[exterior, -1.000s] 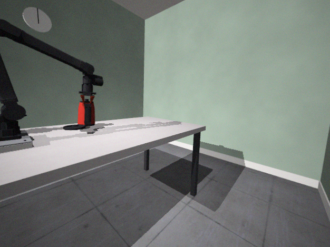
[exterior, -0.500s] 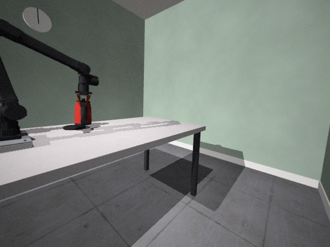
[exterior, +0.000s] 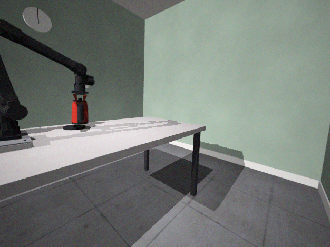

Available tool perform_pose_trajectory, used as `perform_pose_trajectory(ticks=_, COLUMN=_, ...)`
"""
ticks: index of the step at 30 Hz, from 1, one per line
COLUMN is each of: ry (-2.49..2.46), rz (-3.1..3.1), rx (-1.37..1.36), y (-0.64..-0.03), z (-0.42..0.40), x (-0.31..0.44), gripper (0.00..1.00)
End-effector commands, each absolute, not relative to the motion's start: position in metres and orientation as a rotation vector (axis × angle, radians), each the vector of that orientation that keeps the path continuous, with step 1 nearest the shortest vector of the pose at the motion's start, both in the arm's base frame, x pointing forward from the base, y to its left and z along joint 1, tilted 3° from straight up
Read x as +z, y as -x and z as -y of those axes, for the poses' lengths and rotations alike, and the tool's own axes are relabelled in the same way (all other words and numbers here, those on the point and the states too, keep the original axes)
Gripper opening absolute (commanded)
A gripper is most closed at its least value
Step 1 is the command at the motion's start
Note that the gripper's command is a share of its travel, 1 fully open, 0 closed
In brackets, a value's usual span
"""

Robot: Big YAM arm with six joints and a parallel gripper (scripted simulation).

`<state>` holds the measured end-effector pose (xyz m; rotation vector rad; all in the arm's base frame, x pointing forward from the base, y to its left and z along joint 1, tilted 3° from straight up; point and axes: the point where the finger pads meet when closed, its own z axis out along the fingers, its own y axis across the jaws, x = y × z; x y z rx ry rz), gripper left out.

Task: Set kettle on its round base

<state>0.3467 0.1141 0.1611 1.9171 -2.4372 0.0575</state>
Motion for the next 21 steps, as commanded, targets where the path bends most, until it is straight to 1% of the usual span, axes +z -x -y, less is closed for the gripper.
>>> perform_pose_trajectory(ticks=1, ry=-1.936, rz=2.498, rx=0.074, y=-0.346, z=-0.131, x=0.185, gripper=0.00)
perform_pose_trajectory(ticks=13, ry=-1.960, rz=2.530, rx=0.086, y=-0.350, z=-0.160, x=0.199, gripper=0.00)
perform_pose_trajectory(ticks=21, ry=-1.954, rz=2.522, rx=0.080, y=-0.346, z=-0.175, x=0.195, gripper=0.00)
